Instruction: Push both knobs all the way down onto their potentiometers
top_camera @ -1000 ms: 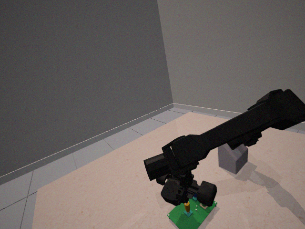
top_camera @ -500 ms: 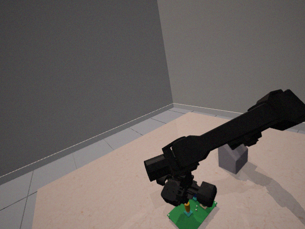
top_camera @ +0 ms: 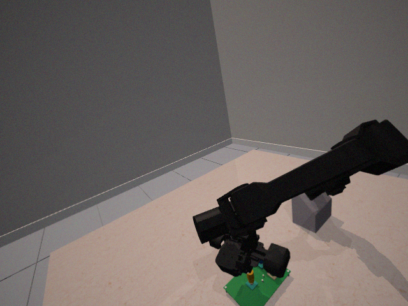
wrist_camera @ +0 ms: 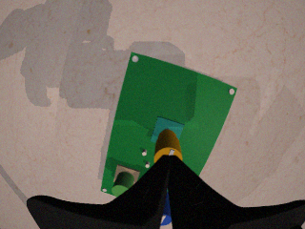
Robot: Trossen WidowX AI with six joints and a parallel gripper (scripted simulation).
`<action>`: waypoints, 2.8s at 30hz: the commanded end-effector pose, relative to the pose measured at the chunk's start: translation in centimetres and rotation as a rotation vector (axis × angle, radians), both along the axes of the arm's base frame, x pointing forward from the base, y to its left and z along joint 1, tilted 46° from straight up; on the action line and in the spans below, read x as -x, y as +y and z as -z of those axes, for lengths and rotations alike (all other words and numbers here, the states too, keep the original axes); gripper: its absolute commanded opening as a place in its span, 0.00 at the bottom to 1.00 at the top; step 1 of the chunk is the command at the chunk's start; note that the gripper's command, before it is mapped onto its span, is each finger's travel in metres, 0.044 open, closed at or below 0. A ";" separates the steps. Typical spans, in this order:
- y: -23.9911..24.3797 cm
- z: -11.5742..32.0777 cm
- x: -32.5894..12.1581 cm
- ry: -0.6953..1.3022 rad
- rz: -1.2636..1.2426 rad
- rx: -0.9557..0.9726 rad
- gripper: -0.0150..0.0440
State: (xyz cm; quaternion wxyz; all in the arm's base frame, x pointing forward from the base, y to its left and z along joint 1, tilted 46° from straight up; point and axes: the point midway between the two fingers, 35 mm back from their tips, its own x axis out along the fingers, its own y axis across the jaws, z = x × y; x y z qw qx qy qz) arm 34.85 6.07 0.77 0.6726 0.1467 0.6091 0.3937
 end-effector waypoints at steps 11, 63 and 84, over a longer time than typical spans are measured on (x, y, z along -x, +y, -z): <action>0.0 0.0 0.0 0.000 0.004 -0.005 0.25; 0.6 0.6 0.0 0.000 0.004 -0.005 0.25; 0.8 0.7 0.0 0.000 0.004 -0.005 0.25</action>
